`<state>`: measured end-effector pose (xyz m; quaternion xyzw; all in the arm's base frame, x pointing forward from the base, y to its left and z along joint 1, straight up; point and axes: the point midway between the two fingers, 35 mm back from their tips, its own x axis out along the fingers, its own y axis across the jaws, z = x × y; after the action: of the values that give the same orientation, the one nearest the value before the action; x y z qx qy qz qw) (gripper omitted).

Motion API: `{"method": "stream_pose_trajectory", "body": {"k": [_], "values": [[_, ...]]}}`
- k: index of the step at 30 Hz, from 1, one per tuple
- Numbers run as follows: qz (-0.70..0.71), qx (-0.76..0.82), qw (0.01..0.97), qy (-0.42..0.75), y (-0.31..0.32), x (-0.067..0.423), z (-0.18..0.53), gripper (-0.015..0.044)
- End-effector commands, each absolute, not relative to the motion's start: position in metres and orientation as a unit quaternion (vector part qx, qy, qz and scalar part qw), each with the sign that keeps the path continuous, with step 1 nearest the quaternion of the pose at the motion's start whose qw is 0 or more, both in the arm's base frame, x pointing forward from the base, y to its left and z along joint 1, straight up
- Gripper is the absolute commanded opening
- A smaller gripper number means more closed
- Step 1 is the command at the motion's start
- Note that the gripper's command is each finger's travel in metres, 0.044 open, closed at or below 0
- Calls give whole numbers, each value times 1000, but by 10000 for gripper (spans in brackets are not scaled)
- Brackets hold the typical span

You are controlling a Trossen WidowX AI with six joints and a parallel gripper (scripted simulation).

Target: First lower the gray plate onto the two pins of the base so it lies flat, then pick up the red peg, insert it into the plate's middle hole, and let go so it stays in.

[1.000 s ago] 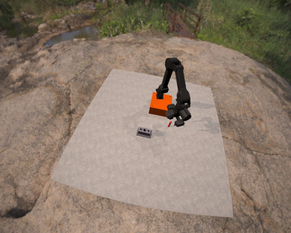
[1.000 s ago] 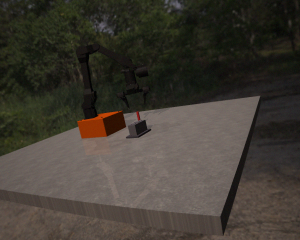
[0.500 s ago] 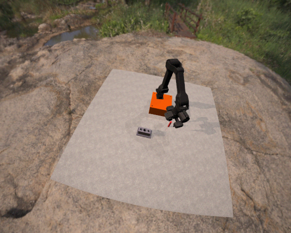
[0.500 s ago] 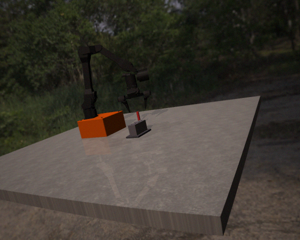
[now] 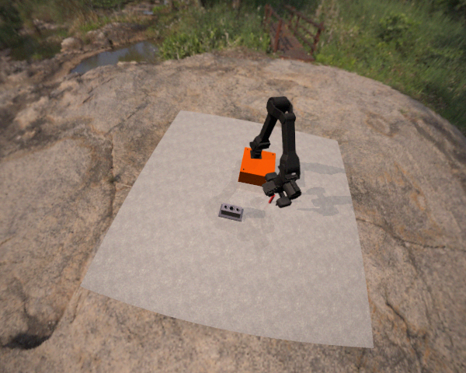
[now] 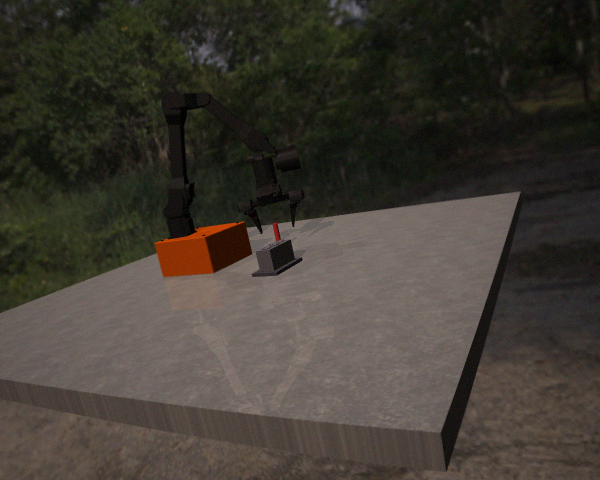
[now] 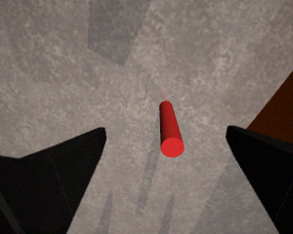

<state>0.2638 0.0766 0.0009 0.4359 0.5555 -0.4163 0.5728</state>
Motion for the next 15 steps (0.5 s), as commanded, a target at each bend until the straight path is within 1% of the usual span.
{"method": "stream_pose_trajectory", "body": {"k": [1,9,15], "values": [[-419,433,572,557,76,261,-7,440],[-419,433,572,557,75,261,-18,440],[-419,433,572,557,75,261,-18,282]]}}
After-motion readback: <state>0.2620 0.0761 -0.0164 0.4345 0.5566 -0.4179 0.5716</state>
